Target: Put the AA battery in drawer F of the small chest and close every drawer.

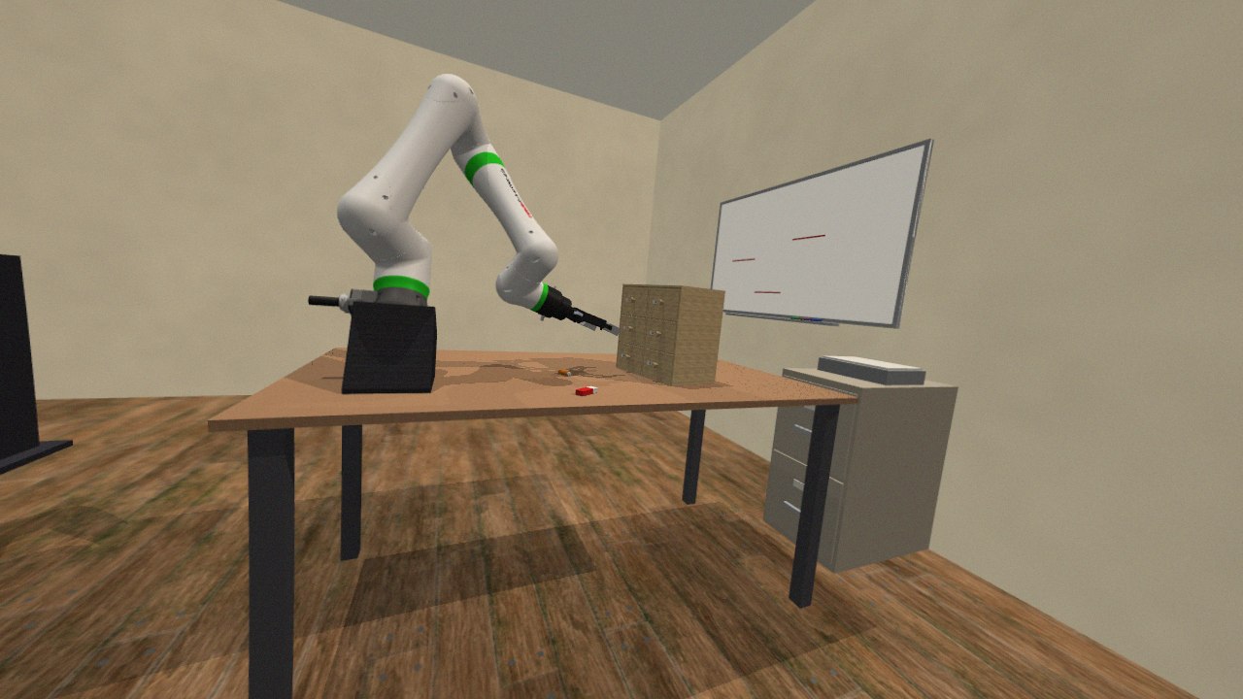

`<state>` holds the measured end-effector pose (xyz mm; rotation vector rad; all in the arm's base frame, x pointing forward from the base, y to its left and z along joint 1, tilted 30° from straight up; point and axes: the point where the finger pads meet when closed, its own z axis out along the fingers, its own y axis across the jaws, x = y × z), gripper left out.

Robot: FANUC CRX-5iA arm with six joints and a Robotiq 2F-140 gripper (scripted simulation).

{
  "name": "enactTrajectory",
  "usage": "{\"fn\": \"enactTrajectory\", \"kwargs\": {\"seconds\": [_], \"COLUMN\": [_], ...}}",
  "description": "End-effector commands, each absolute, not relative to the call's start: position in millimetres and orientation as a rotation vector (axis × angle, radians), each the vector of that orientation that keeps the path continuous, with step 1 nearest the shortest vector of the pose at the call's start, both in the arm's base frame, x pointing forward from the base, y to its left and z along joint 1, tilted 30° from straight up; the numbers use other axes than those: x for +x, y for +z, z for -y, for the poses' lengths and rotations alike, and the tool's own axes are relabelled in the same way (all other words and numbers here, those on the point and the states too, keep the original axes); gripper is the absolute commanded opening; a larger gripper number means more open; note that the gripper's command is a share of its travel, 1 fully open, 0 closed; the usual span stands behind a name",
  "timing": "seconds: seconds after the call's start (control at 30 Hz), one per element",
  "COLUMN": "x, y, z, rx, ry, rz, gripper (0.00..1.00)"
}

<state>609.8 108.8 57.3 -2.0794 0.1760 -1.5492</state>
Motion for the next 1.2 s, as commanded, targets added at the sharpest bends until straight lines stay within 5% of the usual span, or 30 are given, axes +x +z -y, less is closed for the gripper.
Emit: {"fn": "enactTrajectory", "kwargs": {"seconds": [0.0, 1.17], "x": [610, 609], "y": [57, 72], "z": [-109, -101], "rx": [-2.079, -2.085], "ry": [-1.55, -1.539], "rz": [-0.176, -0.172], "gripper": [1.0, 1.0]}}
